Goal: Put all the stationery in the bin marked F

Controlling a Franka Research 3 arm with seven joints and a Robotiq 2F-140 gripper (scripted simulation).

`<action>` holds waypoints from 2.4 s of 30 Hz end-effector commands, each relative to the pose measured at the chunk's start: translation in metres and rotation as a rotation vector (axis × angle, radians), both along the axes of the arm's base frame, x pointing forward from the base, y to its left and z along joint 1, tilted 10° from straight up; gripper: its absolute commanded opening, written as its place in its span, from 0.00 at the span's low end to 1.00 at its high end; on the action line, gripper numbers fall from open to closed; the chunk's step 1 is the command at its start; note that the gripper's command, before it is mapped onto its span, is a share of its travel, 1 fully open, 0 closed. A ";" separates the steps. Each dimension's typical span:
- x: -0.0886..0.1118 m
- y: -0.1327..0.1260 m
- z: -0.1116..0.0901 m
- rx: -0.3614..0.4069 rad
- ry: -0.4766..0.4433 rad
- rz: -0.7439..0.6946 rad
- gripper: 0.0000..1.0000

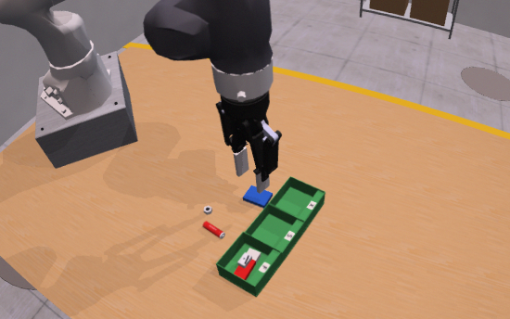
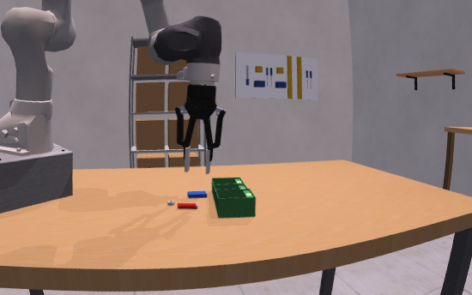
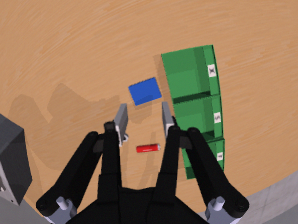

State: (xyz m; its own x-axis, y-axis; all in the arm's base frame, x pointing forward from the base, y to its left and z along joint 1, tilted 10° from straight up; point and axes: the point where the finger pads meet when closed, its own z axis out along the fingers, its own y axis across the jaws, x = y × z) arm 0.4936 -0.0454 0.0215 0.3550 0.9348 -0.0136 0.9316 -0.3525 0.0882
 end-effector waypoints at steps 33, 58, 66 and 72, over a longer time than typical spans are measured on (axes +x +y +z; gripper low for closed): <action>0.000 0.017 0.000 0.074 -0.057 -0.643 0.33; 0.000 0.017 0.000 0.087 -0.094 -0.993 0.33; -0.001 0.016 -0.001 0.079 -0.101 -1.080 0.33; -0.001 0.016 -0.001 0.072 -0.114 -1.147 0.33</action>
